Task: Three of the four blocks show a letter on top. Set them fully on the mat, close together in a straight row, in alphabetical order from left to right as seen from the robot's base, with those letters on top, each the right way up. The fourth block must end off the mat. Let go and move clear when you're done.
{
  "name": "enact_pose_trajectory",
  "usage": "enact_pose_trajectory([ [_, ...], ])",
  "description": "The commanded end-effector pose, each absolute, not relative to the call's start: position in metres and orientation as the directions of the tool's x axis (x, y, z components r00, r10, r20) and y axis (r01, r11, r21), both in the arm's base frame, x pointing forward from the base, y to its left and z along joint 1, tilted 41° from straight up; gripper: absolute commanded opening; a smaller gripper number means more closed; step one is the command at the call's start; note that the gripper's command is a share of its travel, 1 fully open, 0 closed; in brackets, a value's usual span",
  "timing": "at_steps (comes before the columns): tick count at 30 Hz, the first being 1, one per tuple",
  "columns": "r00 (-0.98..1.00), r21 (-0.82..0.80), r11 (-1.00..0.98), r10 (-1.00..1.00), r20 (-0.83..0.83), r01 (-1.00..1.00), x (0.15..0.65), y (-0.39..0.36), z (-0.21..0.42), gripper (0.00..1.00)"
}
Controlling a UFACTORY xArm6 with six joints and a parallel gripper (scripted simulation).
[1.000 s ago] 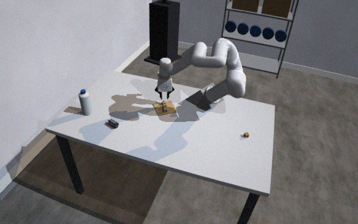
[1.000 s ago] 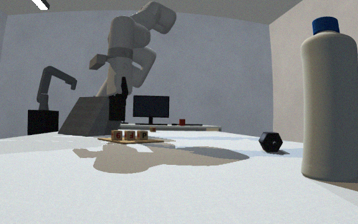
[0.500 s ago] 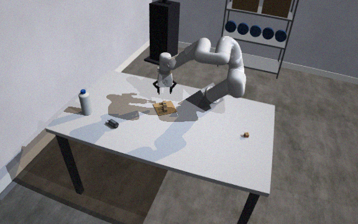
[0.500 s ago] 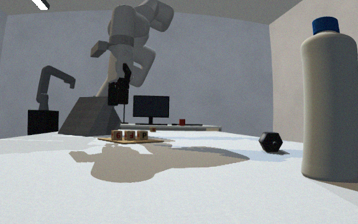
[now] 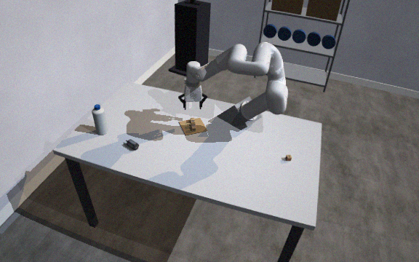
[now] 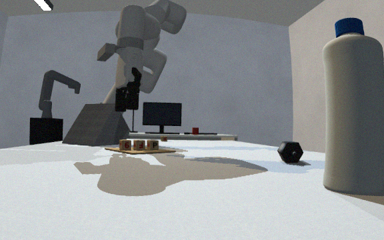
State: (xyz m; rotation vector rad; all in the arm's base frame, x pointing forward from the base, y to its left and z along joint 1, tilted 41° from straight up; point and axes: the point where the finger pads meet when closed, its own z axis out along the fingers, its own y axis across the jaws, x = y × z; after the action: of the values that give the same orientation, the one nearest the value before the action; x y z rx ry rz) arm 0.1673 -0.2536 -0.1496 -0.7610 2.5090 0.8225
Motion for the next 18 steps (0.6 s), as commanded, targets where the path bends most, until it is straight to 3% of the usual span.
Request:
enact_pose_trajectory([
  [1,-0.776,0.415,0.683,-0.373,-0.509,-0.601,0.168,-0.256,-0.149,1.00],
  [18,-0.776,0.415,0.683,-0.373,-0.509,-0.601,0.159,-0.284,-0.116,1.00],
])
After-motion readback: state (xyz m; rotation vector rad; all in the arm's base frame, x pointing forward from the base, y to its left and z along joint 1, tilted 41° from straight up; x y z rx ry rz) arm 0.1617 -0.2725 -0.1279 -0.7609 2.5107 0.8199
